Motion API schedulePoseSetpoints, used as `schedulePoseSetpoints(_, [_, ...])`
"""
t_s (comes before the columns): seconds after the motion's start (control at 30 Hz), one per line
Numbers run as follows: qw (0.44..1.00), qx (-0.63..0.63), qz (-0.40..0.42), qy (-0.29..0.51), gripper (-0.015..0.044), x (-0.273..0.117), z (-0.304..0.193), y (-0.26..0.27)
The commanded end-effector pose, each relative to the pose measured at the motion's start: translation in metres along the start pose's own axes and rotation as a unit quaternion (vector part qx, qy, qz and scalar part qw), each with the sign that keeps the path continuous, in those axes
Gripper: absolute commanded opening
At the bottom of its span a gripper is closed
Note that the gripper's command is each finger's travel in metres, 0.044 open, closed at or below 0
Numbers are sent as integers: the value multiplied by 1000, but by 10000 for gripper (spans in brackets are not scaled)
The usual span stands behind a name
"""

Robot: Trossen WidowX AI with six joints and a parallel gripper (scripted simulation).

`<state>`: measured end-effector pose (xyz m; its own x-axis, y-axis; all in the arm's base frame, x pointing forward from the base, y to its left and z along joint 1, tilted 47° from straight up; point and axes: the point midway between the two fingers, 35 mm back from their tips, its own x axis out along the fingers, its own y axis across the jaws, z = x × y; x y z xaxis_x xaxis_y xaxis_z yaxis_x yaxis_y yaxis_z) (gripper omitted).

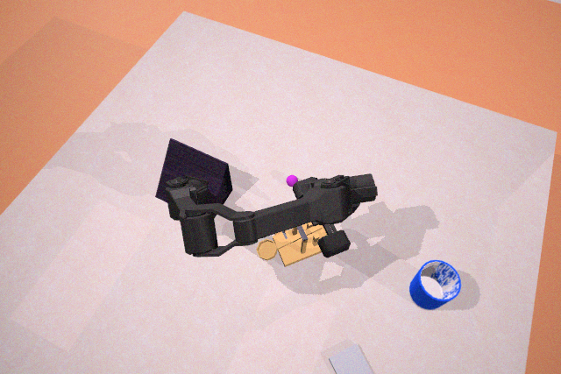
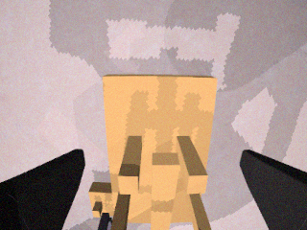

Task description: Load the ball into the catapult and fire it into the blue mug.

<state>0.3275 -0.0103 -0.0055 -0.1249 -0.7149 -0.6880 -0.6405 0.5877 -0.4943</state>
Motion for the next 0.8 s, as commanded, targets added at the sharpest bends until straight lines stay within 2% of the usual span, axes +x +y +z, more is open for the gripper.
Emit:
schedulePoseSetpoints(0.0, [1000,-4,-1,3,440,8,-1,1])
schedulePoseSetpoints(0.5, [1000,-4,-2,4,440,28,-3,1])
schedulePoseSetpoints(0.77, [1000,0,0,2,230,25,-2,0])
